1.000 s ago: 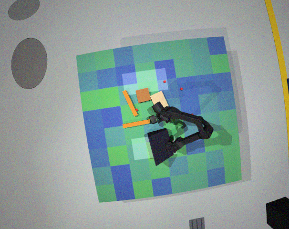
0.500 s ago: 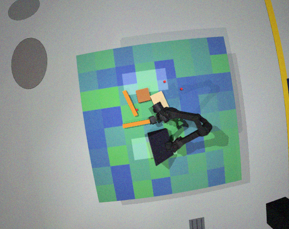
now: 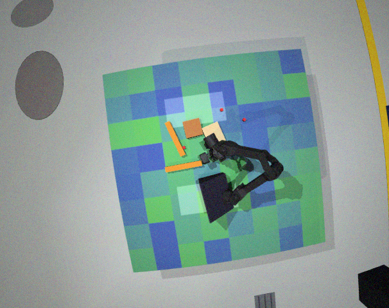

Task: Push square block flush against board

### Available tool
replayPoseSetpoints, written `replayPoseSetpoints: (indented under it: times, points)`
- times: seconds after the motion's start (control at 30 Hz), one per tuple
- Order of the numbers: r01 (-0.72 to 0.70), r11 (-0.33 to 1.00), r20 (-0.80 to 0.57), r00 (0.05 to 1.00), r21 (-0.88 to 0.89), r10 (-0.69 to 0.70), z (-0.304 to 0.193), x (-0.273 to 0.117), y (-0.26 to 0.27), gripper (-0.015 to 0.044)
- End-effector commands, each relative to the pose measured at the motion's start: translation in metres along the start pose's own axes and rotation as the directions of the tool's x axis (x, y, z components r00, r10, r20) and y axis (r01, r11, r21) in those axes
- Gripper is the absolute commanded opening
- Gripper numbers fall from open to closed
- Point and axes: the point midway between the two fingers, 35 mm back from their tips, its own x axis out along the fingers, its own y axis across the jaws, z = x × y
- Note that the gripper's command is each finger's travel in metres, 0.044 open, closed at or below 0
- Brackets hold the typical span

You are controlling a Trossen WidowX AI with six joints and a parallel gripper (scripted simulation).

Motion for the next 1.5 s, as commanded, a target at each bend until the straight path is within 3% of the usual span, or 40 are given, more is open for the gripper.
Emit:
replayPoseSetpoints:
  times: [0.0,0.9,1.47]
  points:
    - [0.001,1.0,0.014,1.0,0.012,-0.001,0.015,-0.001,-0.001,0.0]
    - [0.0,1.0,0.015,1.0,0.014,-0.001,0.06,-0.002,-0.004,0.0]
    - [0.0,1.0,0.015,1.0,0.013,-0.001,0.038,-0.001,-0.002,0.0]
